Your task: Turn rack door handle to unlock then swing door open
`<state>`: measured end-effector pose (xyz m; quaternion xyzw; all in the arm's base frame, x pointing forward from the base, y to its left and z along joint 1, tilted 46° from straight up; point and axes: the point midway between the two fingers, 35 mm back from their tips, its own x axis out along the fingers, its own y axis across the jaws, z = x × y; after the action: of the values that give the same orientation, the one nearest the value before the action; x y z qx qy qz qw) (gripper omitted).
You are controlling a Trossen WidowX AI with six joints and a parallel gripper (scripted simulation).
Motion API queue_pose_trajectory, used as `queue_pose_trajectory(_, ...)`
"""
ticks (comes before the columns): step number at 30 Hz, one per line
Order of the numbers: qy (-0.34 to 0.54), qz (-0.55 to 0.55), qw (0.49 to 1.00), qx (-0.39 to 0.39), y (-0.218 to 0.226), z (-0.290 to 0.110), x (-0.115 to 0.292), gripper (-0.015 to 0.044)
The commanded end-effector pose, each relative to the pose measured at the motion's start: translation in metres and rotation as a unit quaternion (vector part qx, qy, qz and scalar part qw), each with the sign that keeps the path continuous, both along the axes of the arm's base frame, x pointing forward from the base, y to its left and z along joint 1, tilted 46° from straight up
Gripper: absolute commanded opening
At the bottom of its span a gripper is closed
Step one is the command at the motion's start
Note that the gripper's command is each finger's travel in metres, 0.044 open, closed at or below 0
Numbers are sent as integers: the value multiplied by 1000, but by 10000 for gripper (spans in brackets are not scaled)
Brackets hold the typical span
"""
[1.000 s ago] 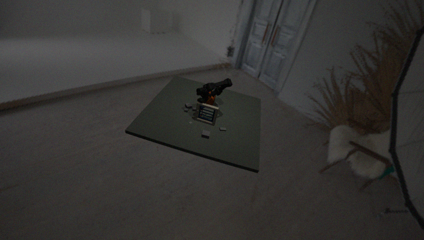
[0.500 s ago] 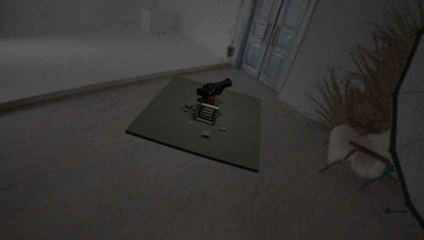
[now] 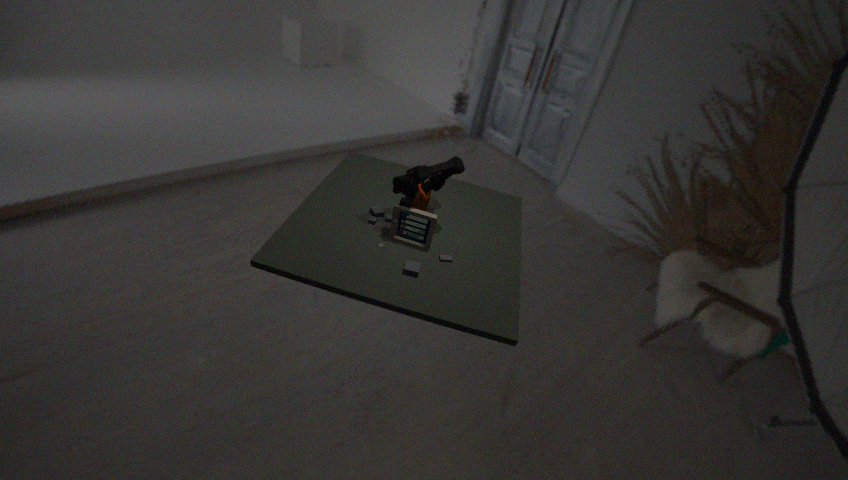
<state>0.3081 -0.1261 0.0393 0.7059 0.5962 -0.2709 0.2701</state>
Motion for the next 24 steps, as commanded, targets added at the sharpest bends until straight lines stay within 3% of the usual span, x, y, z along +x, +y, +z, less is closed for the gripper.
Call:
queue_pose_trajectory(1,-74,74,994,-16,0,0,0,295)
queue_pose_trajectory(12,-257,259,929,-53,0,0,0,295)
queue_pose_trajectory(24,-435,440,781,-90,0,0,0,295)
